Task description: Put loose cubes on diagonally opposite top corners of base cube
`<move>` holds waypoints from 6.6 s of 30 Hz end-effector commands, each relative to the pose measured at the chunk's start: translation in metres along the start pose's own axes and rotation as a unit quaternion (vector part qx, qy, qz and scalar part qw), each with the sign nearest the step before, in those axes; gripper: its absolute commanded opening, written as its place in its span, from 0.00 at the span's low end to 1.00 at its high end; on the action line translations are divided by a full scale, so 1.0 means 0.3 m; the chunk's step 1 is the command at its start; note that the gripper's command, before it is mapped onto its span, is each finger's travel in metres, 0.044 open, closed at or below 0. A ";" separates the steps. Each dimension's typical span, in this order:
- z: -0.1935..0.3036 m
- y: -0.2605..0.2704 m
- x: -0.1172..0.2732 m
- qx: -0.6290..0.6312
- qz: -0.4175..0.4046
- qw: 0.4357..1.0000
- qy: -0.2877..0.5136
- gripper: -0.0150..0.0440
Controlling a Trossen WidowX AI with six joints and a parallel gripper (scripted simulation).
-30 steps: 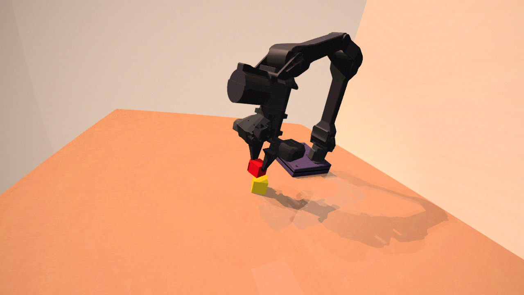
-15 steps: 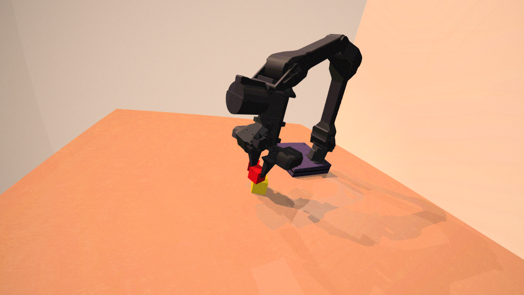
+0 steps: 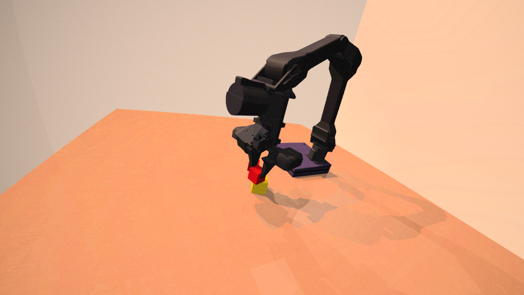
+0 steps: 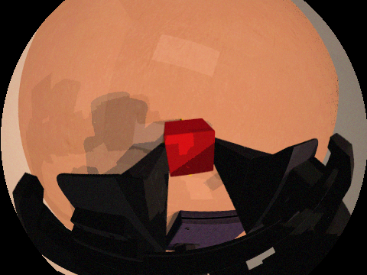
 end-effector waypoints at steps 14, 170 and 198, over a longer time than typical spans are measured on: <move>0.000 -0.001 0.018 0.000 0.001 1.000 0.000 0.60; 0.203 -0.239 0.213 0.229 0.006 0.973 0.005 0.43; 0.131 -0.016 0.192 -0.009 0.003 1.000 0.001 0.43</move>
Point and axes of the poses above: the point midway between the two fingers, 35 mm back from their tips, its own x axis back along the fingers, its own y axis across the jaws, z = x × y, the point moved 2 cm from there along x, back along the fingers, and after that the axes turned 4 degrees about -x, right-handed, at the moved point
